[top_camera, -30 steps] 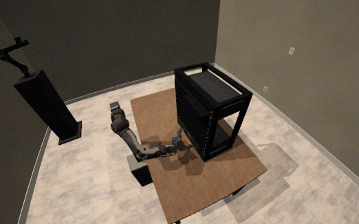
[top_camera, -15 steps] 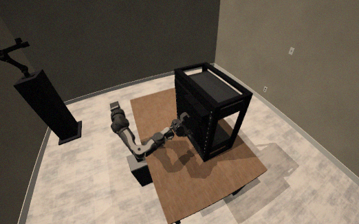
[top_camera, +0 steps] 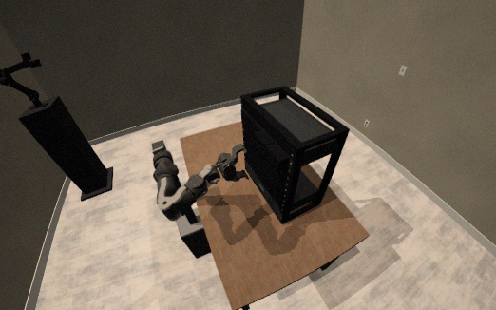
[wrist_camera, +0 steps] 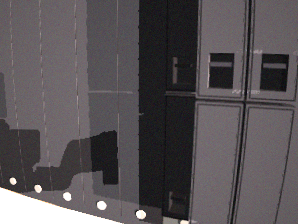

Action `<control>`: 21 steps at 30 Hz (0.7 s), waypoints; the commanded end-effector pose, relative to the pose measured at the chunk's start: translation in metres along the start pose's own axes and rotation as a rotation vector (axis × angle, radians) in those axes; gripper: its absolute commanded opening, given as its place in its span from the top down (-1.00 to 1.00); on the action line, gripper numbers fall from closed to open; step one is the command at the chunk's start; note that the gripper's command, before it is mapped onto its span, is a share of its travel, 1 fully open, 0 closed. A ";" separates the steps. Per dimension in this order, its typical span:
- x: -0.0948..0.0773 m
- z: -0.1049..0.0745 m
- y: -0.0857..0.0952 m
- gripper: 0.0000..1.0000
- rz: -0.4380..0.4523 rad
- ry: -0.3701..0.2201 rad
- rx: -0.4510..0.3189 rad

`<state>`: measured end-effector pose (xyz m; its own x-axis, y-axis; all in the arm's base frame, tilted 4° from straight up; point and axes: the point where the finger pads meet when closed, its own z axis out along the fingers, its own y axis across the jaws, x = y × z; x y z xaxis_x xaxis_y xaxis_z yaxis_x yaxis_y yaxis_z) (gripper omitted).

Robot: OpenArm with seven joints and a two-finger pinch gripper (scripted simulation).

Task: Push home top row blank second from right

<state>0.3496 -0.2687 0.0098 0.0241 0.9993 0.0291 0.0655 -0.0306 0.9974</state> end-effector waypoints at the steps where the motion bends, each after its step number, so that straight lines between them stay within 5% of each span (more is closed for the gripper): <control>1: -0.002 -0.008 0.011 -1.00 0.020 -0.002 -0.013; 9: 0.002 -0.035 0.021 -1.00 0.007 0.000 0.004; 21: 0.002 -0.038 0.022 -1.00 0.006 -0.001 0.007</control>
<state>0.3133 -0.2660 0.0327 0.0261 0.9990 0.0354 0.0778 -0.0374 0.9963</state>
